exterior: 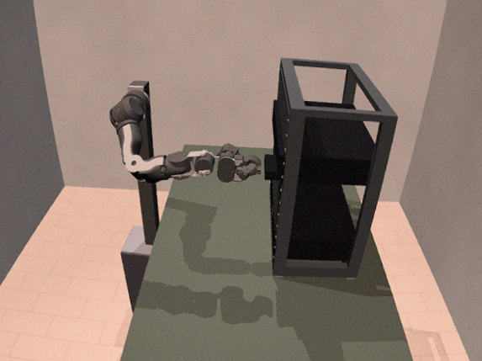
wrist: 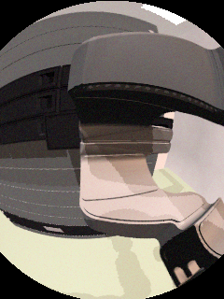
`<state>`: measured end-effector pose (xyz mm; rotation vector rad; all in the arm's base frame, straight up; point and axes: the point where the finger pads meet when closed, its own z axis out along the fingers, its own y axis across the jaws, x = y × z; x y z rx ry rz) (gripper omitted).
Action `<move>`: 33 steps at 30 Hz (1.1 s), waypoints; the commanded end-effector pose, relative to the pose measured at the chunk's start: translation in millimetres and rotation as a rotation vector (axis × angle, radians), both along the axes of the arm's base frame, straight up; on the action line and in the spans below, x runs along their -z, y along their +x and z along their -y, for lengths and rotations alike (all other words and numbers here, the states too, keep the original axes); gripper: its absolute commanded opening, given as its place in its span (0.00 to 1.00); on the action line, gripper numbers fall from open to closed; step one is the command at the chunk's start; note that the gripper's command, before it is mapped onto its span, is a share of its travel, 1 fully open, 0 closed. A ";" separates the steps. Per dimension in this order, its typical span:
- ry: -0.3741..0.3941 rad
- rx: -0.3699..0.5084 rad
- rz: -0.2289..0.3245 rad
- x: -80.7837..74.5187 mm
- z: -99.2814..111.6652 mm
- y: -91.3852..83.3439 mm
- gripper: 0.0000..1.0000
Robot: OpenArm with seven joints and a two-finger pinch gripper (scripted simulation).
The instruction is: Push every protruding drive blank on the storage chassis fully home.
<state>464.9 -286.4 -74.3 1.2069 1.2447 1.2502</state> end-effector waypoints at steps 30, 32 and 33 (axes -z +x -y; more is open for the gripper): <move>-0.010 -0.009 0.009 -5.6 -4.7 4.1 0.00; -0.010 -0.009 0.009 -5.6 -4.7 4.1 0.00; -0.010 -0.009 0.009 -5.6 -4.7 4.1 0.00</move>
